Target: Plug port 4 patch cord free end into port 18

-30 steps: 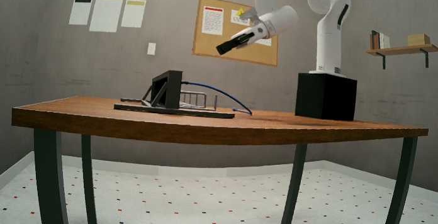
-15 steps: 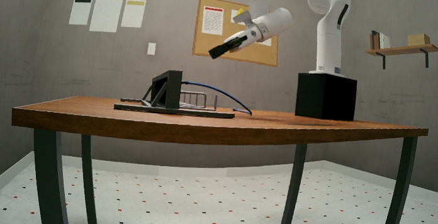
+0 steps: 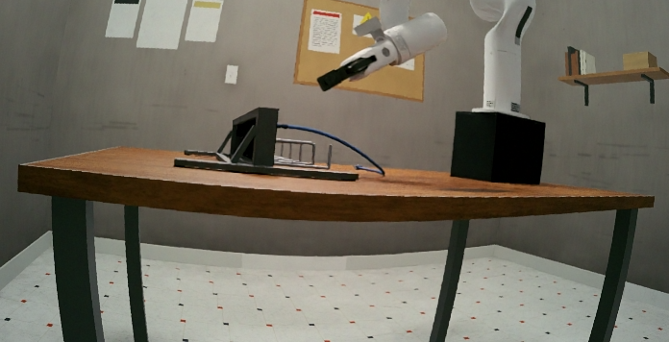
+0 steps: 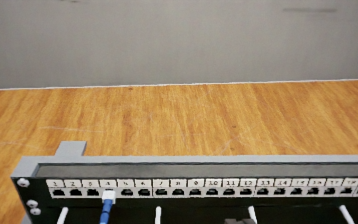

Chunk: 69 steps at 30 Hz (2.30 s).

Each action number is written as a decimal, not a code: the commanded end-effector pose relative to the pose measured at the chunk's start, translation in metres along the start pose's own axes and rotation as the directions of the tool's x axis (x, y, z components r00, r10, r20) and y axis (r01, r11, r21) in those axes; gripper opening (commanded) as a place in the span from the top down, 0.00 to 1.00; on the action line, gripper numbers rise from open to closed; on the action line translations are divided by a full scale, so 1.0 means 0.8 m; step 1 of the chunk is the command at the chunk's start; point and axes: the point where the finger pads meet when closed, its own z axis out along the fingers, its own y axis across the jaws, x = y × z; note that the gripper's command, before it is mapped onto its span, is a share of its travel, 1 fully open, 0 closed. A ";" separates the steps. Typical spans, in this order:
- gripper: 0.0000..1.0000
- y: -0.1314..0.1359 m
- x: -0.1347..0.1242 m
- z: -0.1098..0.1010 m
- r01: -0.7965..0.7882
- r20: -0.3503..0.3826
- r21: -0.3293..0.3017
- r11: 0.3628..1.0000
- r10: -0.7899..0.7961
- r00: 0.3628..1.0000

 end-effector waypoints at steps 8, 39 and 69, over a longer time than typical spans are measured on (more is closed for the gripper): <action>1.00 0.000 0.001 0.000 0.000 -0.002 0.000 1.000 0.000 1.000; 1.00 0.000 0.001 -0.001 0.000 -0.002 0.000 1.000 0.000 1.000; 1.00 0.000 0.001 -0.050 0.000 -0.002 0.000 1.000 0.000 1.000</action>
